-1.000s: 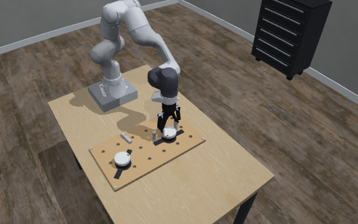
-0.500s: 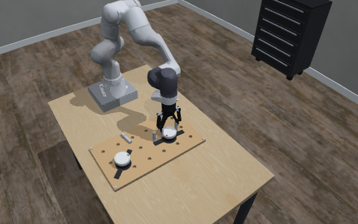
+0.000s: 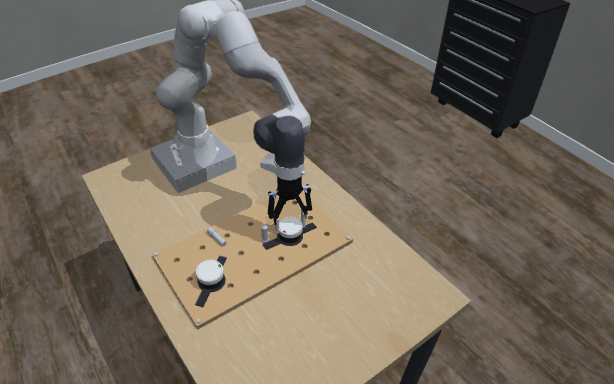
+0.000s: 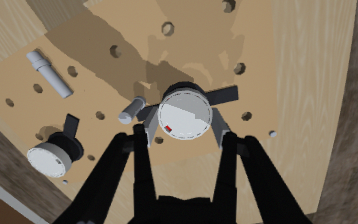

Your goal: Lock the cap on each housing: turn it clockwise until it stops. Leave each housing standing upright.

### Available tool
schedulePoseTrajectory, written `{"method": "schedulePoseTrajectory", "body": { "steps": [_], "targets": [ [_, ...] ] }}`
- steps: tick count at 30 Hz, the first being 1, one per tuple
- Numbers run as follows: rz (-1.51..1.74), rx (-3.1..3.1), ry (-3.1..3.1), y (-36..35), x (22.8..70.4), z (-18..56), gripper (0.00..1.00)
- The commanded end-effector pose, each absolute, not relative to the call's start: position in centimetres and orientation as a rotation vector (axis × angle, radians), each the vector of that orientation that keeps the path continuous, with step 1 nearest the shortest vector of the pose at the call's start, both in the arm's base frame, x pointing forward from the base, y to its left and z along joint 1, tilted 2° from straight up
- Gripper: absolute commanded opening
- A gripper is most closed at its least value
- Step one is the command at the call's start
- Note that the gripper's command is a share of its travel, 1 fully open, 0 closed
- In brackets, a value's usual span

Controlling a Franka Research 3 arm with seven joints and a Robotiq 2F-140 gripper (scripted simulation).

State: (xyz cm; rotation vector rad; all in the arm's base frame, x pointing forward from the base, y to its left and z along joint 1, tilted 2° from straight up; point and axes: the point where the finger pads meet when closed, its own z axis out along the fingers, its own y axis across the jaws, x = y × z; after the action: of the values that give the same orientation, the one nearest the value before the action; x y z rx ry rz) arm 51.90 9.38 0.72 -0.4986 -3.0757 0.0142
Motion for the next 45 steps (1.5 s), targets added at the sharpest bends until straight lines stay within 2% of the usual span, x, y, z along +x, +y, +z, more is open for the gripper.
{"method": "schedulePoseTrajectory", "body": {
  "steps": [1, 20, 34, 45],
  "targets": [
    [0.025, -0.607, -3.048, 9.42, 51.57, 0.4, 0.1],
    [0.034, -1.127, -2.9, 9.42, 51.56, 0.39, 0.1],
    [0.035, -1.212, -2.866, 9.42, 51.56, 0.4, 0.1],
    [0.041, -1.506, -2.726, 9.41, 51.55, 0.38, 0.1]
  ]
}}
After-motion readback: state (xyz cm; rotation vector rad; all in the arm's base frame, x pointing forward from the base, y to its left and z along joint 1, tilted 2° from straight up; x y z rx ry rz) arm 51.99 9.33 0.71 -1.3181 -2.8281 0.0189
